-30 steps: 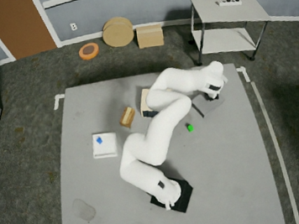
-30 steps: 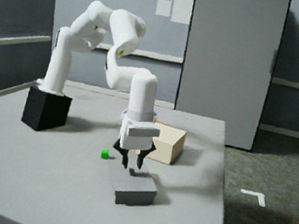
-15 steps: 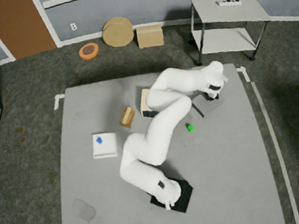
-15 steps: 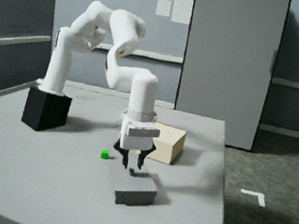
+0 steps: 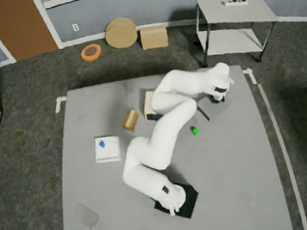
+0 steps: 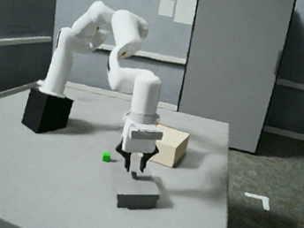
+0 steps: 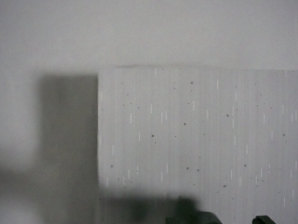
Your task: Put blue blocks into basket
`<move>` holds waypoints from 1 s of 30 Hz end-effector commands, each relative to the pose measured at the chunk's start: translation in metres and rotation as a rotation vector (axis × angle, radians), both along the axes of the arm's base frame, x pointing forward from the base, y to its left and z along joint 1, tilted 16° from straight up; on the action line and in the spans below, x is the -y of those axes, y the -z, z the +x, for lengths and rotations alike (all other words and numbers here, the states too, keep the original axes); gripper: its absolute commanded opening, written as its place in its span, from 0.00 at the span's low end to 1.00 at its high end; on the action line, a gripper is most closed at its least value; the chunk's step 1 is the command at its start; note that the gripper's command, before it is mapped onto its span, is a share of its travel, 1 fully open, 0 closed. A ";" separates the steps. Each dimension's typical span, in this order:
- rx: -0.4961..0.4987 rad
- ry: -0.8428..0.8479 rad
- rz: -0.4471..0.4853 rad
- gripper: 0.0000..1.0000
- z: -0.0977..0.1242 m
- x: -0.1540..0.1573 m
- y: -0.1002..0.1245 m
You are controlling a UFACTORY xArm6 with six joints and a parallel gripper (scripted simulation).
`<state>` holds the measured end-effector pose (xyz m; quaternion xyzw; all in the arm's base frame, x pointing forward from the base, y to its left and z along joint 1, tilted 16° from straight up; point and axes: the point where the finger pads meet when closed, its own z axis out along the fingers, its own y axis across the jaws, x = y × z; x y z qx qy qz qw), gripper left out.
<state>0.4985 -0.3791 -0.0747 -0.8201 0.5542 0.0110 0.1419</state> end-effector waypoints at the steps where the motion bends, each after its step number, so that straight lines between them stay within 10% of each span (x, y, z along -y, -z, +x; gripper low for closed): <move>1: 0.004 0.001 -0.004 0.44 0.001 0.002 -0.002; 30: 0.004 0.001 -0.004 0.44 0.003 -0.002 0.013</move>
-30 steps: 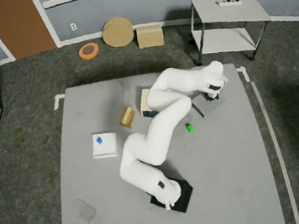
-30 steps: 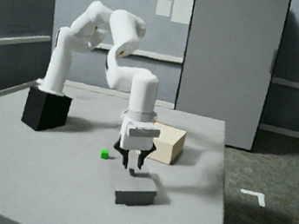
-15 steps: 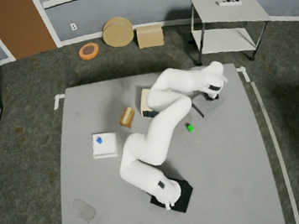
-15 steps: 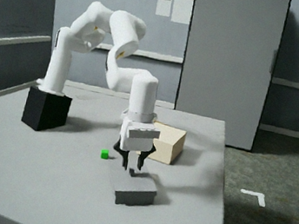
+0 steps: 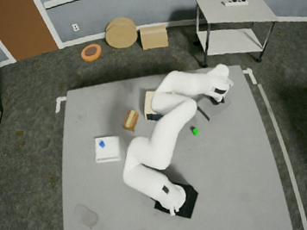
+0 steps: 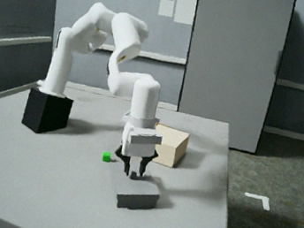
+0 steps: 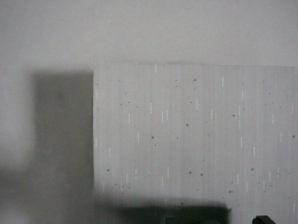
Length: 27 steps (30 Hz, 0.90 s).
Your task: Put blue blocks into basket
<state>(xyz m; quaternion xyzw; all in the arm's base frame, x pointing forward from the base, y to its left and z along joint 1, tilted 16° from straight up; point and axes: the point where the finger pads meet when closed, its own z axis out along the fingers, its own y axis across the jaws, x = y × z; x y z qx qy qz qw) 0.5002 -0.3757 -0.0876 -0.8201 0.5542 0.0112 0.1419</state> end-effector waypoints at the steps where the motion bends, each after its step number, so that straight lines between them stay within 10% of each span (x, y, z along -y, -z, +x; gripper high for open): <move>1: 0.004 0.001 -0.004 0.44 0.002 0.001 0.001; 27: 0.004 0.001 -0.004 0.44 0.003 -0.001 0.010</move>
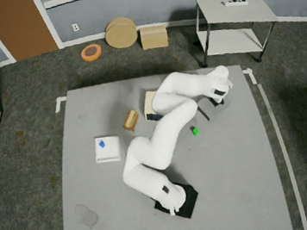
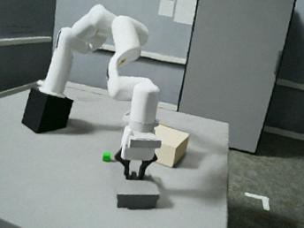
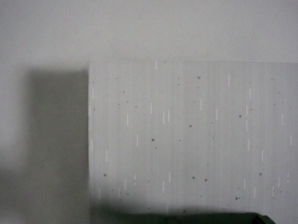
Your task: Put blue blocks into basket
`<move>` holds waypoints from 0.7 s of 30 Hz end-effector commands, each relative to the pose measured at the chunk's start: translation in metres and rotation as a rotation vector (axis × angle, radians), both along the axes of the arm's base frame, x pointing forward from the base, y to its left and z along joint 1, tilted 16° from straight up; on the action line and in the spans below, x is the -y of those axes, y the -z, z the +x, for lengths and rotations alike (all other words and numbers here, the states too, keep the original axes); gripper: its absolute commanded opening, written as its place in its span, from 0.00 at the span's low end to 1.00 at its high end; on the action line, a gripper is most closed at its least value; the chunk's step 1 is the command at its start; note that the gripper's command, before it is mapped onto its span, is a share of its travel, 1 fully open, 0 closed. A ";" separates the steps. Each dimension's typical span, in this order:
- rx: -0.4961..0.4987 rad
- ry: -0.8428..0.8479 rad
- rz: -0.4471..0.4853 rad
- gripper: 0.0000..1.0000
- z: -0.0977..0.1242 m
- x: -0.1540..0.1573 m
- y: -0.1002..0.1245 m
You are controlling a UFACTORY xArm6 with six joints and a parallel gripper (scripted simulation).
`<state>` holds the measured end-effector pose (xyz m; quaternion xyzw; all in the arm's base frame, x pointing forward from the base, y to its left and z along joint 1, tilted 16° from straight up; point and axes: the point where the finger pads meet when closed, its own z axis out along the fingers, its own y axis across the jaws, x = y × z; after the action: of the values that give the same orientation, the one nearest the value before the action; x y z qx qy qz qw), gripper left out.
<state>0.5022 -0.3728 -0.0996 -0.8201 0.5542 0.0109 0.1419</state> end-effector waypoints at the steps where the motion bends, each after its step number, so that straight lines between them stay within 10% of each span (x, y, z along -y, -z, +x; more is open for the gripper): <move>1: 0.004 0.001 -0.004 0.44 0.001 0.002 -0.002; 13: 0.004 0.001 -0.004 0.44 0.001 0.002 -0.002; 14: 0.004 0.001 -0.004 0.00 0.001 0.002 -0.002; 21: 0.004 0.001 -0.004 0.00 0.001 0.002 -0.002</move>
<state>0.5031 -0.3736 -0.0988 -0.8202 0.5542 0.0094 0.1416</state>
